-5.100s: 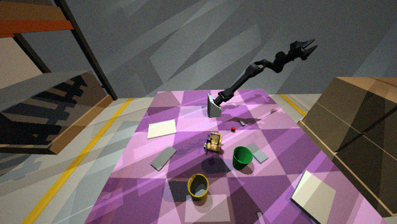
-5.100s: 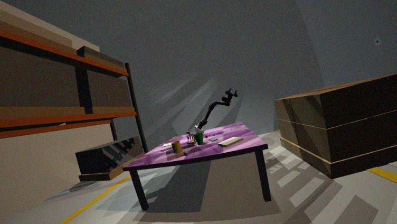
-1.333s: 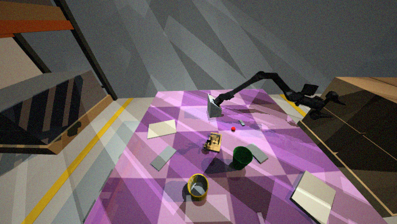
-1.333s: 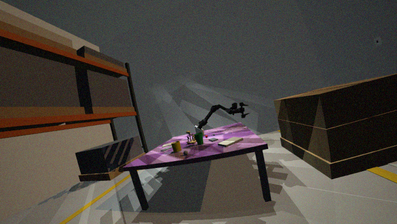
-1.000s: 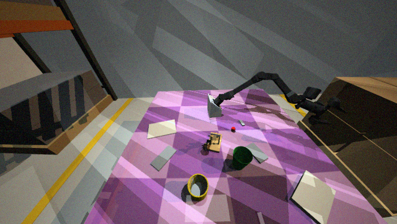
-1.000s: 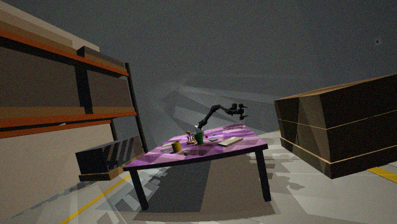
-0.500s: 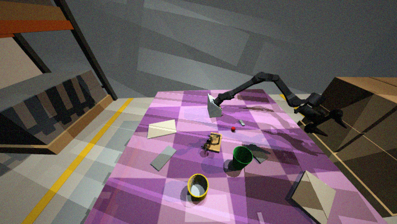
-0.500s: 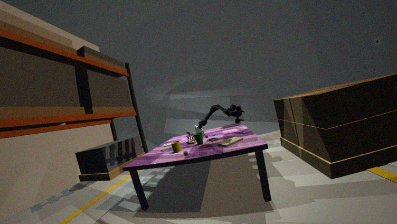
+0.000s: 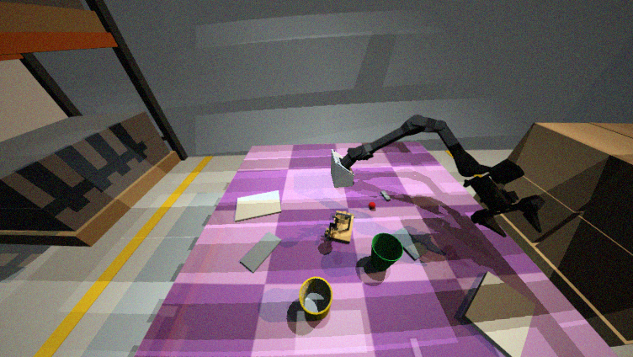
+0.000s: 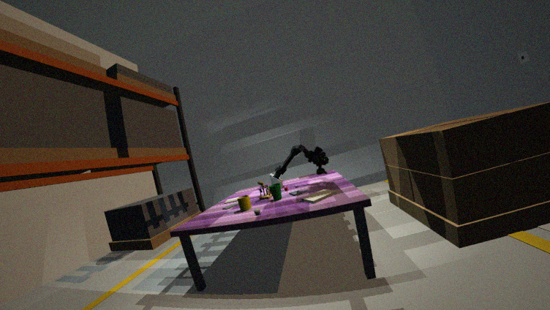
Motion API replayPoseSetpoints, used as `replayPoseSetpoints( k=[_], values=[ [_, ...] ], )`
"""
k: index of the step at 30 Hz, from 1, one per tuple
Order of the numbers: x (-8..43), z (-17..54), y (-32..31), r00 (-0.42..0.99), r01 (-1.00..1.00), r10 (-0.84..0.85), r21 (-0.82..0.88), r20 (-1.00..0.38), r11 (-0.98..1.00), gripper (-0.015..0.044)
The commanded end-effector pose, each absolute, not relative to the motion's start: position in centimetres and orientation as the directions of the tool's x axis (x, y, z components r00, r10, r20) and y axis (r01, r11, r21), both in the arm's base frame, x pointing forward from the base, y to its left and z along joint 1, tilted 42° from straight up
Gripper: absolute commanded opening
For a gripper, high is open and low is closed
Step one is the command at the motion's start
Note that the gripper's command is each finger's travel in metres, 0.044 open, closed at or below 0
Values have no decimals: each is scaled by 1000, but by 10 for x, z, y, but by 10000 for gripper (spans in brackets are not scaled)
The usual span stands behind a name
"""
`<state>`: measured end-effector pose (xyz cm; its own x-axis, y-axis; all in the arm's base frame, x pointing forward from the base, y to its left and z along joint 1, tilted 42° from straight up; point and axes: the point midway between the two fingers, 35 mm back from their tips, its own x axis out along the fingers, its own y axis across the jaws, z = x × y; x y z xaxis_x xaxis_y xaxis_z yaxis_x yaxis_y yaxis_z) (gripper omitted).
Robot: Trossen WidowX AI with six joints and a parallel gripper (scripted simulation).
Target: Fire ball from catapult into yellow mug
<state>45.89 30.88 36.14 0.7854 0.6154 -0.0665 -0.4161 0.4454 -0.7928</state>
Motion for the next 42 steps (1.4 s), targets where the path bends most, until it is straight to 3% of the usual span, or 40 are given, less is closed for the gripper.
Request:
replayPoseSetpoints(
  k=[1, 17, 42],
  values=[
    [473, 333, 292, 790, -478, 593, -760, -153, 441, 440],
    [505, 248, 213, 759, -647, 490, -578, -428, 498, 440],
    [505, 155, 103, 605, -698, 382, -234, -698, 677, 440]
  ],
)
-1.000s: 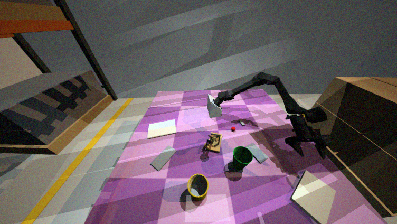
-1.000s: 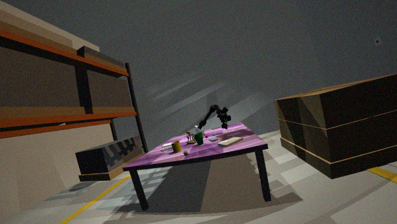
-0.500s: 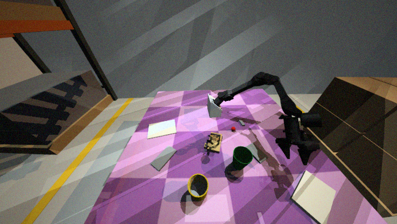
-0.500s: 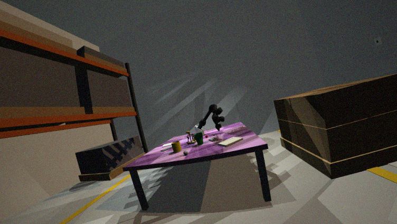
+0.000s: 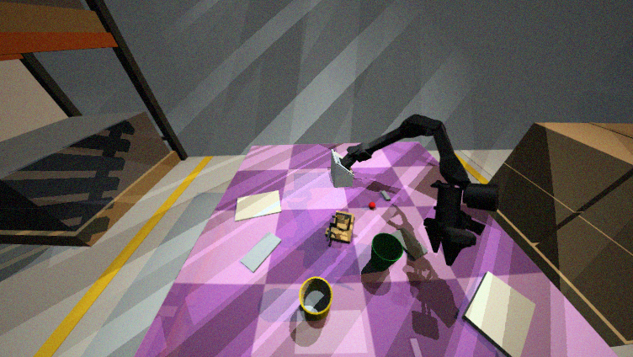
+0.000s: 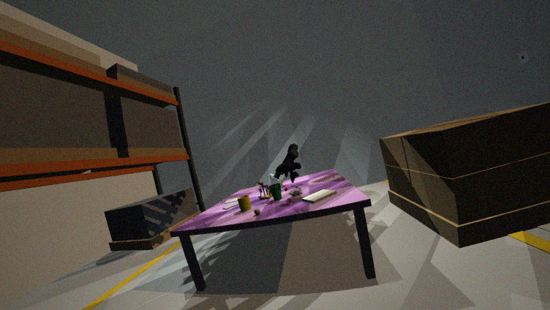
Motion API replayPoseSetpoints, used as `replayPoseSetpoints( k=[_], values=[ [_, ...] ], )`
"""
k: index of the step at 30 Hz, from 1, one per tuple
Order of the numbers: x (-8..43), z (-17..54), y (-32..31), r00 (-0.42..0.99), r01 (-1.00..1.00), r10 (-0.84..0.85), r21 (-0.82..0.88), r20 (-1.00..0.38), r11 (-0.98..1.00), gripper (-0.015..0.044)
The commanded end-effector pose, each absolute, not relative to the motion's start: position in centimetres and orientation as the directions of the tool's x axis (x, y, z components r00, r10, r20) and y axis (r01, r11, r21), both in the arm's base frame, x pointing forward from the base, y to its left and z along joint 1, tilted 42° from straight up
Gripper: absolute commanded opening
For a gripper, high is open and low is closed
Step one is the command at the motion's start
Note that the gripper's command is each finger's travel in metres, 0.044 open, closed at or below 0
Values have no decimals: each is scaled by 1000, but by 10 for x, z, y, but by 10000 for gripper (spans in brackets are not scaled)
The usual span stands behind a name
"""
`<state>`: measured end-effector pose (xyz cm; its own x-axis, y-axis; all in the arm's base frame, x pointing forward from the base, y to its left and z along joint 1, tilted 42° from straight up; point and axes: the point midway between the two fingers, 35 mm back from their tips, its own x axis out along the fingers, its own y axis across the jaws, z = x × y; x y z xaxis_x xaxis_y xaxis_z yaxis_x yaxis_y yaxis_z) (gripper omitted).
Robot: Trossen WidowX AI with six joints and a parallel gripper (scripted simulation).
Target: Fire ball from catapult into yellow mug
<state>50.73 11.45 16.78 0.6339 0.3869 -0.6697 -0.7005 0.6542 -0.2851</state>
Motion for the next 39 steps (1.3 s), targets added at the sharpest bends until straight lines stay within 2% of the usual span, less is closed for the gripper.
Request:
replayPoseSetpoints(
  k=[1, 16, 39],
  values=[
    [504, 152, 99, 597, -695, 380, -219, -707, 685, 440],
    [481, 106, 38, 456, -604, 367, 21, -811, 796, 440],
    [443, 59, -20, 291, -384, 401, 278, -868, 880, 440]
  ],
)
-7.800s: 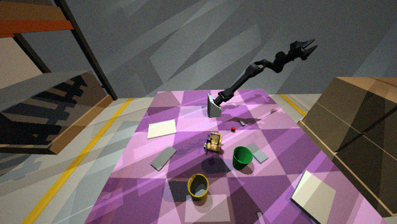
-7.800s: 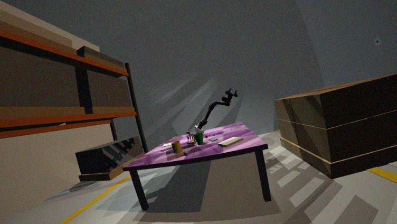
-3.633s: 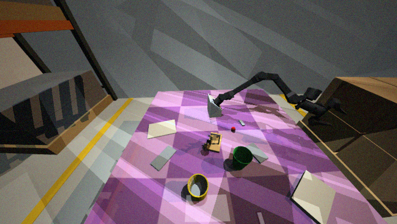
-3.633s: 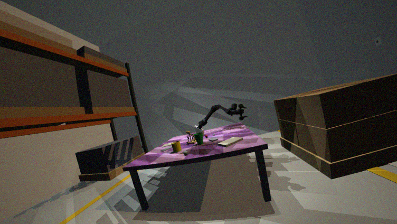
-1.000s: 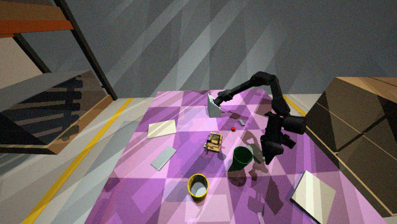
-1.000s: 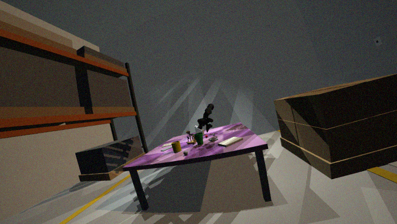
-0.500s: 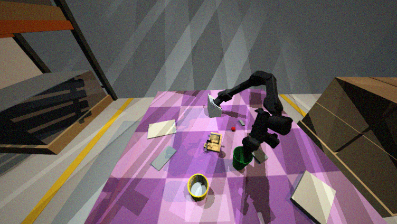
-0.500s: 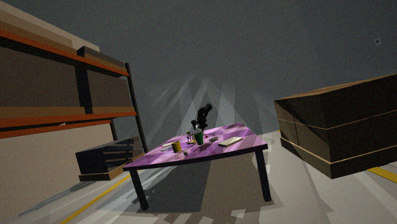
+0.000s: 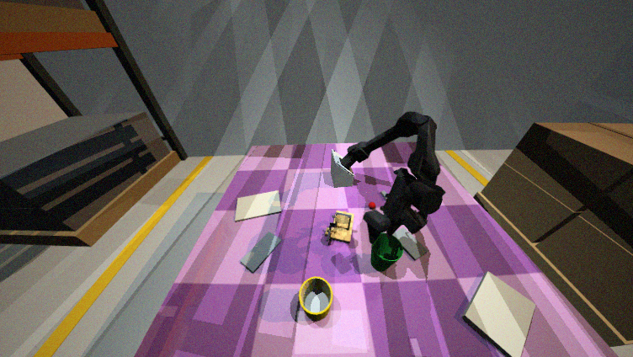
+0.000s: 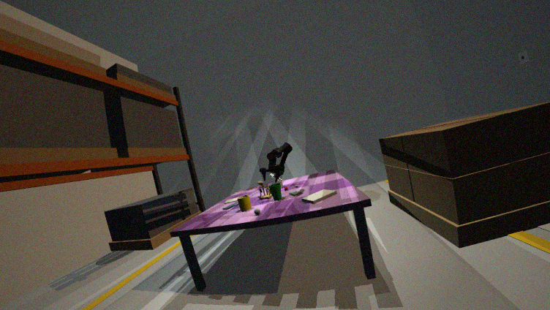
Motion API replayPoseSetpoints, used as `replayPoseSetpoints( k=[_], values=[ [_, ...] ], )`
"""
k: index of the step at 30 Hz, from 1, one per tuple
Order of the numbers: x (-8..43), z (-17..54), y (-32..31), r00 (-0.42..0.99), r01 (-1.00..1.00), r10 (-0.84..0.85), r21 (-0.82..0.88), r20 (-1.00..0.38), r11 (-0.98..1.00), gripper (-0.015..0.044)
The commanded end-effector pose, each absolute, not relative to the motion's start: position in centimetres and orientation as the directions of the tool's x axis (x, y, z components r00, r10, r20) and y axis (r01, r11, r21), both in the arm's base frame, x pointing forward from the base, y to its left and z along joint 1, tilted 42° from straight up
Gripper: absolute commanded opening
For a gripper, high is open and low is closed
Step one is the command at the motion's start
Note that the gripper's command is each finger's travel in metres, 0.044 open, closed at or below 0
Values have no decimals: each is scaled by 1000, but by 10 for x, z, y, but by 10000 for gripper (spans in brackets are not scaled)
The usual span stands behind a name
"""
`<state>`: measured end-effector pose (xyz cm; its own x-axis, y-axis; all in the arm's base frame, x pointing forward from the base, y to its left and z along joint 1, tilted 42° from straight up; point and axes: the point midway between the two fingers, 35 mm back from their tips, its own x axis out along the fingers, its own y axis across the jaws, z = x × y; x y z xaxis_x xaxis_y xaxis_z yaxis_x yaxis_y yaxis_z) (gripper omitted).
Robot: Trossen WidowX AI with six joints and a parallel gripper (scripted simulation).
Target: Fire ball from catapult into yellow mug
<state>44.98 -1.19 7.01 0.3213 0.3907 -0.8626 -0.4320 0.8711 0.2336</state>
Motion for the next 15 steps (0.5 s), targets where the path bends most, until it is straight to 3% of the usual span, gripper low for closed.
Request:
replayPoseSetpoints(
  k=[1, 15],
  values=[
    [440, 56, -24, 281, -363, 405, 294, -870, 884, 440],
    [400, 28, -62, 161, -125, 461, 446, -872, 886, 440]
  ],
)
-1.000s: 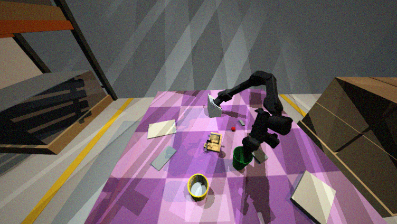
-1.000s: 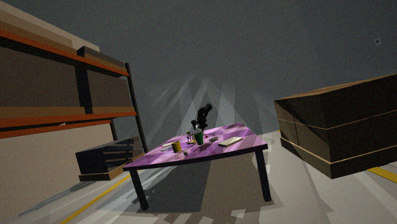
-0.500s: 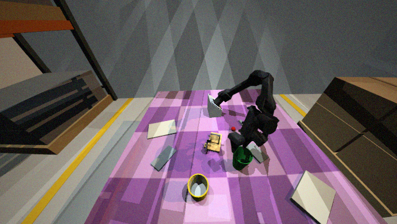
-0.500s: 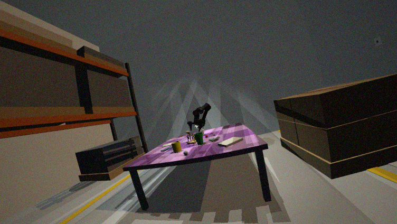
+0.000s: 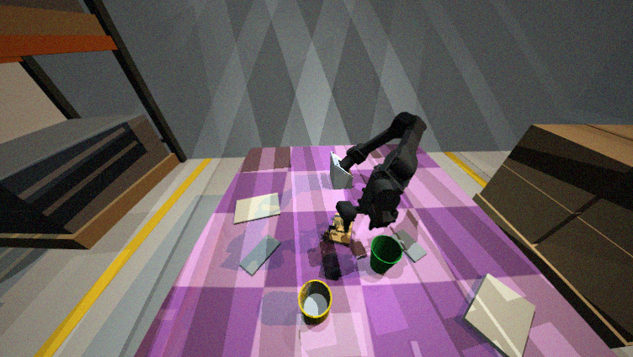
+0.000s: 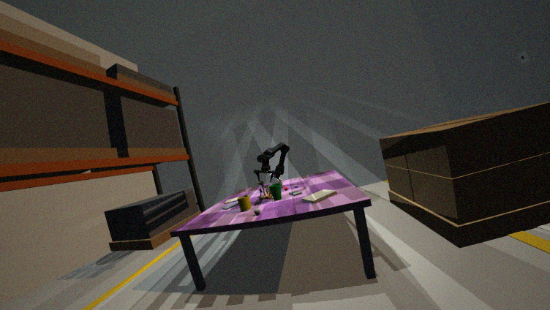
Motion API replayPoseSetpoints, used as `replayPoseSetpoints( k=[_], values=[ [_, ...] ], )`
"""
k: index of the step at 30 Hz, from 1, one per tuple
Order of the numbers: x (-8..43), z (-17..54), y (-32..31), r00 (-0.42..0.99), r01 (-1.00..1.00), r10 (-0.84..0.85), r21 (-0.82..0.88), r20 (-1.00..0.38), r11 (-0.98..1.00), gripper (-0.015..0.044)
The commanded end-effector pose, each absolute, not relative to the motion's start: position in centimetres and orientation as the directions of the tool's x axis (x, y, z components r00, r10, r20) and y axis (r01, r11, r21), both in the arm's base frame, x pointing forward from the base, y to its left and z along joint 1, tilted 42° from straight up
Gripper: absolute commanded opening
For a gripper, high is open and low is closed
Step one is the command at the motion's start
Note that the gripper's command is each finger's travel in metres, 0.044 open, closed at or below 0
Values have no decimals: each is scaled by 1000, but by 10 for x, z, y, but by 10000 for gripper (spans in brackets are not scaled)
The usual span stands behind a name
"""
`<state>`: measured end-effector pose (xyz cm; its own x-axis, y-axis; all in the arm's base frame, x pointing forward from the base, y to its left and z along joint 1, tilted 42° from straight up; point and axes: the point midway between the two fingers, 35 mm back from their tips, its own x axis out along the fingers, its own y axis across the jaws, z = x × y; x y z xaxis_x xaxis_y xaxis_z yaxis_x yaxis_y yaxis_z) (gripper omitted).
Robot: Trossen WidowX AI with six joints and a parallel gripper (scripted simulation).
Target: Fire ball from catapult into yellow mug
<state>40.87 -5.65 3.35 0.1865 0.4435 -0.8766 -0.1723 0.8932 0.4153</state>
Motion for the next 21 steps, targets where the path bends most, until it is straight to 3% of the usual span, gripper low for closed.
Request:
replayPoseSetpoints(
  k=[1, 21],
  values=[
    [397, 26, -65, 154, -110, 466, 453, -871, 884, 440],
    [328, 3, -82, -3, 303, 654, 623, -756, 721, 440]
  ],
)
